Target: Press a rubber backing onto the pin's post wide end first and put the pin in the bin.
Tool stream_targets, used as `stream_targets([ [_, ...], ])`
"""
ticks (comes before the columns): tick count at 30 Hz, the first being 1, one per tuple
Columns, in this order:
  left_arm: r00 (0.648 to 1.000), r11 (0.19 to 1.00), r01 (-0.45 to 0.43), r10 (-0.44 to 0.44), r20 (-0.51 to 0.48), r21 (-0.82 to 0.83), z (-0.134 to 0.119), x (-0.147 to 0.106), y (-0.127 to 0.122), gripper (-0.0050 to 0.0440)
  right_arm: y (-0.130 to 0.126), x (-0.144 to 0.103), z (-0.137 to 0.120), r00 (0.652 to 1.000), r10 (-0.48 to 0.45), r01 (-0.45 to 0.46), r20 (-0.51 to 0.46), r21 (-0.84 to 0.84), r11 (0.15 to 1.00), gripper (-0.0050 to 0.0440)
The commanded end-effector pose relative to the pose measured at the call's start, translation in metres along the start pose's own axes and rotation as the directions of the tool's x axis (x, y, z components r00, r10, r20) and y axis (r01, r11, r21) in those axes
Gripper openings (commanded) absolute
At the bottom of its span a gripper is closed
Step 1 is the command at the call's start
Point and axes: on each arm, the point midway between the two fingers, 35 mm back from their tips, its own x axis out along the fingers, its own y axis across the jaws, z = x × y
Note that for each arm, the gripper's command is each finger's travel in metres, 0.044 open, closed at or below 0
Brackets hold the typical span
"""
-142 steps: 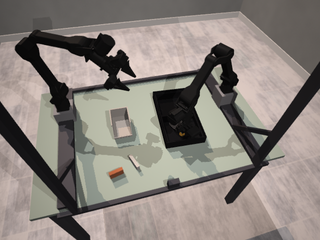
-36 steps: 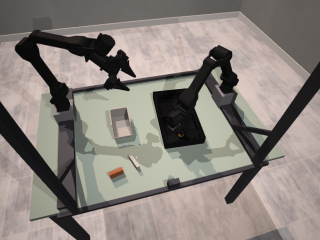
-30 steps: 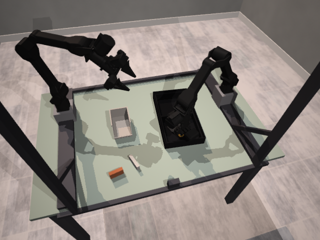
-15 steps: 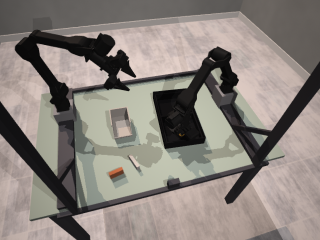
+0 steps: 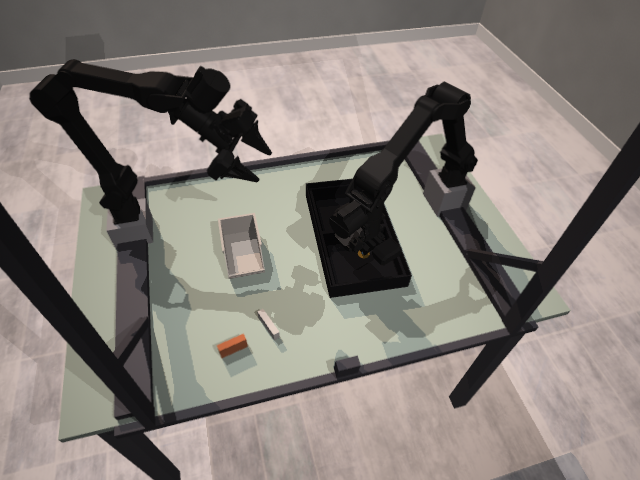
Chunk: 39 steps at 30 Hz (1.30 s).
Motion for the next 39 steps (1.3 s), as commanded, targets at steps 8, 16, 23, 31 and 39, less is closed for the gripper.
stream_targets([
  [8,0.992,0.990,-0.116,0.119,0.033,-0.084,-0.043,-0.060,0.021,0.0440,-0.093,-0.011,0.036,0.993,0.032,-0.034,0.115,0.016,0.999,-0.0050],
  [16,0.971,0.960,-0.225,0.234,0.041,-0.168,-0.101,-0.097,0.035,0.0440,-0.200,-0.018,0.021,0.991,-0.018,0.004,0.132,0.108,0.994,-0.0050],
  [23,0.938,0.913,-0.323,0.344,0.042,-0.248,-0.160,-0.116,0.045,0.0440,-0.288,-0.011,0.016,0.993,-0.037,0.024,0.115,0.108,0.994,-0.0050],
  [31,0.917,0.884,-0.370,0.397,0.041,-0.287,-0.191,-0.119,0.050,0.0440,-0.296,0.022,0.026,0.999,-0.025,0.024,0.042,0.027,0.999,-0.0050],
  [39,0.910,0.873,-0.384,0.413,0.036,-0.299,-0.200,-0.118,0.051,0.0440,-0.315,0.041,0.021,1.000,-0.017,0.017,0.006,0.002,1.000,-0.0050],
])
